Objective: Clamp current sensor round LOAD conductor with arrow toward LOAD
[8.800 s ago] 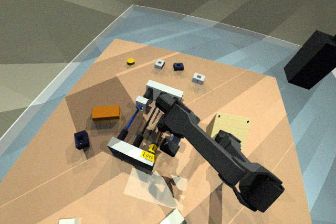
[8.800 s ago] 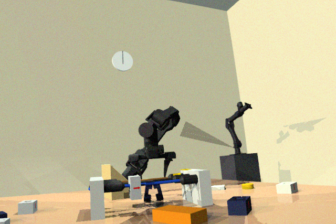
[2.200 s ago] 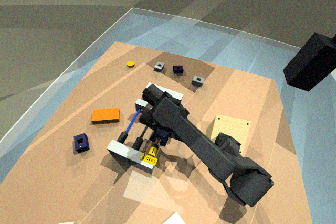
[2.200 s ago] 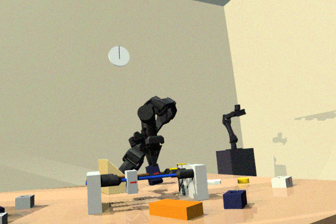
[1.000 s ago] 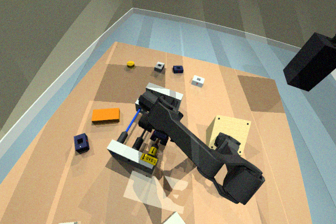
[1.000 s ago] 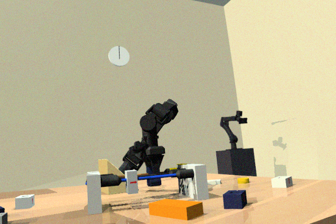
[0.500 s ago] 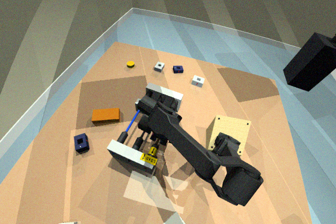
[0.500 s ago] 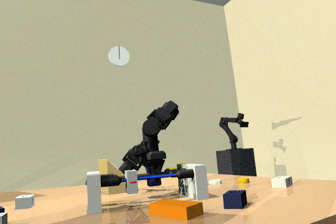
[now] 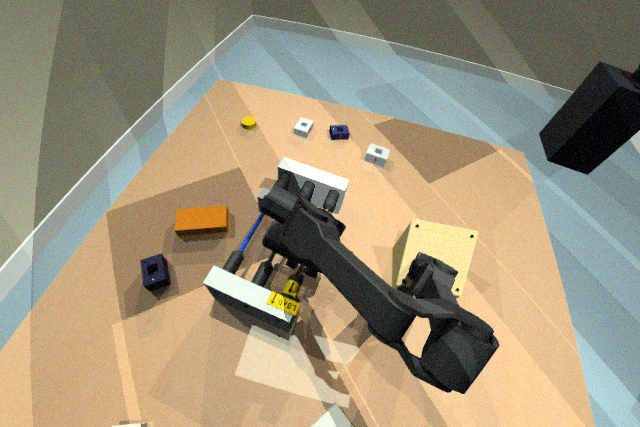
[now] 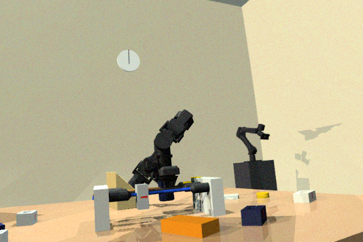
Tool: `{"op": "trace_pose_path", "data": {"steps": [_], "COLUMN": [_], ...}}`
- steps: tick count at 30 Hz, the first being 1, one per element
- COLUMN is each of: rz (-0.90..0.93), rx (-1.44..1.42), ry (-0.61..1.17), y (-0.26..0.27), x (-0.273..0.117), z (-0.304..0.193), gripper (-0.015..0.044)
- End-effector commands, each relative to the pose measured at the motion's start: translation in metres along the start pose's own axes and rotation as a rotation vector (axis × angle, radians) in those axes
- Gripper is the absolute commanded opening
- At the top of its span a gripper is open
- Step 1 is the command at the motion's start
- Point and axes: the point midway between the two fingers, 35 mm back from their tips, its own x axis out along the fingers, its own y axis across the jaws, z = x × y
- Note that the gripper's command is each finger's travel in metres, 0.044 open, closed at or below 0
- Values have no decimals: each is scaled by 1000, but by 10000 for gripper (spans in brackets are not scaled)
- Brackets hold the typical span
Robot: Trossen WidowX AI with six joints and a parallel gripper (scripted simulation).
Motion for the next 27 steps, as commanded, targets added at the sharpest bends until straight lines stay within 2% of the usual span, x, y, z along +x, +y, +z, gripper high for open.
{"op": "trace_pose_path", "data": {"steps": [1,14,24,27], "rz": [0,0,0,0], "rx": [-1,-1,-1,-1], "ry": [0,0,0,0], "y": [0,0,0,0], "x": [0,0,0,0], "z": [0,0,0,0], "gripper": [354,267,5,0]}}
